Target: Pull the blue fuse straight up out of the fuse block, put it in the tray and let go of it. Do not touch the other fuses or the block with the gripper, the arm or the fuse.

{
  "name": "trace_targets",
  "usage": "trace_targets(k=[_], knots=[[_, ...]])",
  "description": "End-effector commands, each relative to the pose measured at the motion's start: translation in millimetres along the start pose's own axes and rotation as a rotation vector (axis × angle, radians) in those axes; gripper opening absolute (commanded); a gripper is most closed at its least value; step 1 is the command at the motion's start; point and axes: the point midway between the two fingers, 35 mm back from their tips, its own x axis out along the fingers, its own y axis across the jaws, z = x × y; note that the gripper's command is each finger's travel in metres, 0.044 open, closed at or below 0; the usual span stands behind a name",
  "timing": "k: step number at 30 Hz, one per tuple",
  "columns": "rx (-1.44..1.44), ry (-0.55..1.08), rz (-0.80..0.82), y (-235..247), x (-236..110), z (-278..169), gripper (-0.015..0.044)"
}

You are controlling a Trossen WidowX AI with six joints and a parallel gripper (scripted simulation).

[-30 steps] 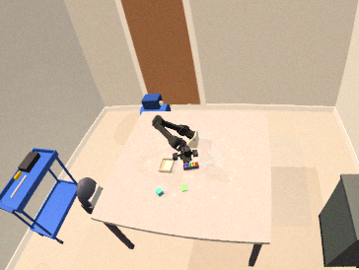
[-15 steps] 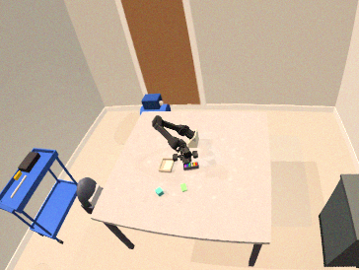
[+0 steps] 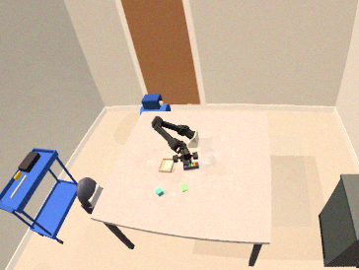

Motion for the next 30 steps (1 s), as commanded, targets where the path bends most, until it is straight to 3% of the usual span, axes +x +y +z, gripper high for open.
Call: trace_targets(k=[1, 27, 30], knots=[[-0.006, 0.003, -0.004, -1, 5, -1, 0.0062], [-0.006, 0.003, -0.005, -1, 15, -1, 0.0062], [-0.001, 0.003, -0.001, -1, 14, -1, 0.0042]])
